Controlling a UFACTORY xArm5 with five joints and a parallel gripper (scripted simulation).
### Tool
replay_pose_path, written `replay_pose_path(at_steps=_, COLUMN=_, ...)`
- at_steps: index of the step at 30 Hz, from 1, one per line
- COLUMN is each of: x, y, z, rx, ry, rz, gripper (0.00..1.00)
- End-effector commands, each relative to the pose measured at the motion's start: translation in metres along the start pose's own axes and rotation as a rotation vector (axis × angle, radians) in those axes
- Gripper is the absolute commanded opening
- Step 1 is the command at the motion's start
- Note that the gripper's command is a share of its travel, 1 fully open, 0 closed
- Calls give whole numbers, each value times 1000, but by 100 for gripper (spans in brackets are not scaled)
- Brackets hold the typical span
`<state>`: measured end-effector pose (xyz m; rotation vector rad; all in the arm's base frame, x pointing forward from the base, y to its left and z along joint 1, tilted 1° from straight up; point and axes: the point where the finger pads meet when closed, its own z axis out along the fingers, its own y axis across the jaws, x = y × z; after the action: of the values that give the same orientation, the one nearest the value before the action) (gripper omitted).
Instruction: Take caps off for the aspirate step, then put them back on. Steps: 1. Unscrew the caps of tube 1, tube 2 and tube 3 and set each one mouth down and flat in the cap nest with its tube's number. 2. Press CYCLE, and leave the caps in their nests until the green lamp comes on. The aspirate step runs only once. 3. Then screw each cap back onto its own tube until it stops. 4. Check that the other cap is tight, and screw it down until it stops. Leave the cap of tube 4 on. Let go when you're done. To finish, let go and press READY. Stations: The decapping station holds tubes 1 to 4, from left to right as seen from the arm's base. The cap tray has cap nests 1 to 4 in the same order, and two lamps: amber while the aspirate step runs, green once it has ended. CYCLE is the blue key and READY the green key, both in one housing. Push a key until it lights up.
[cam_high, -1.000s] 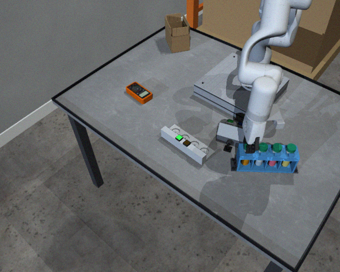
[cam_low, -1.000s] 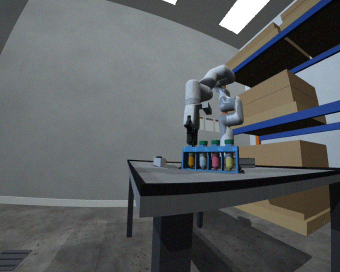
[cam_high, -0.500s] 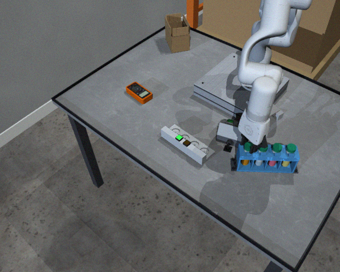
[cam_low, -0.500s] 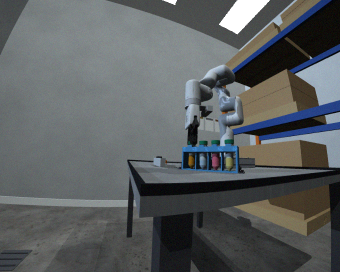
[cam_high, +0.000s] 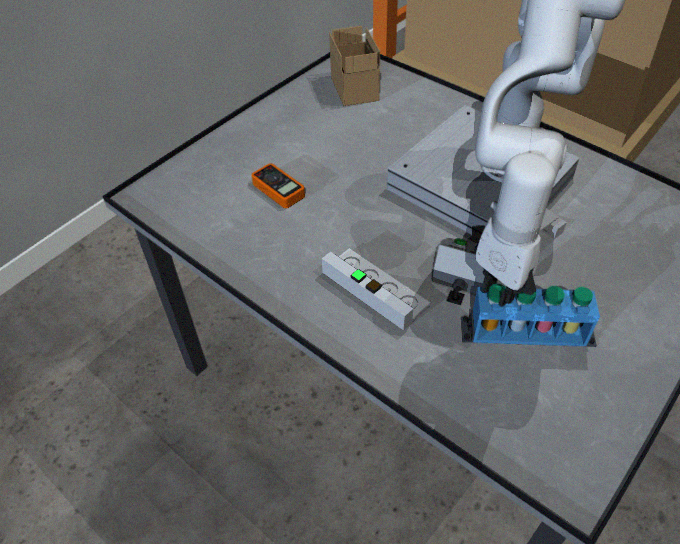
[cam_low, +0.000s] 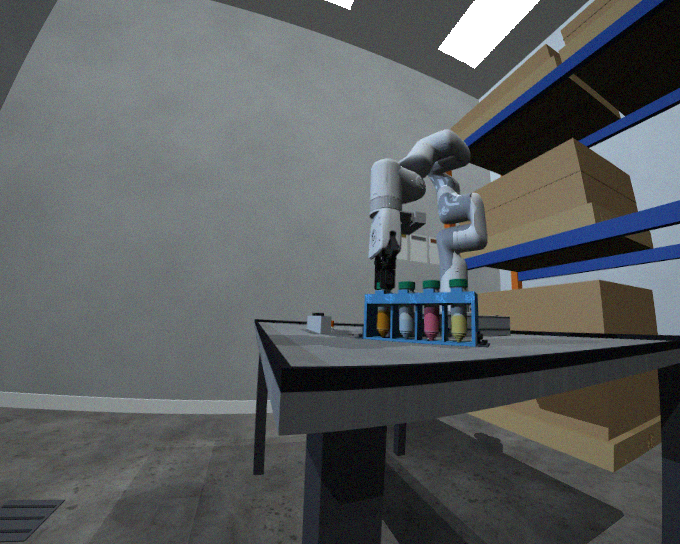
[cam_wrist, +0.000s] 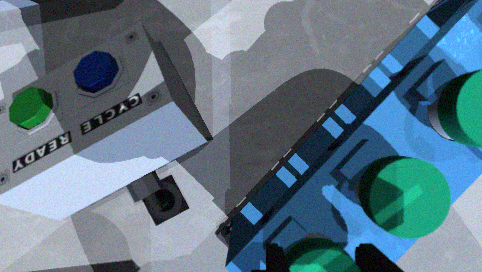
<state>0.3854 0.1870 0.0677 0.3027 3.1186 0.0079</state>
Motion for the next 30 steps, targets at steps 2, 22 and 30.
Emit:
replay_pose_path(at_steps=2, x=-1, y=1, z=-1, rx=-13, ry=6, rz=0, gripper=0)
replay_pose_path(at_steps=22, x=-1, y=1, z=-1, rx=-10, ry=10, rz=745, gripper=0)
replay_pose_path(at_steps=30, x=-1, y=1, z=0, rx=-9, ry=11, rz=983, gripper=0)
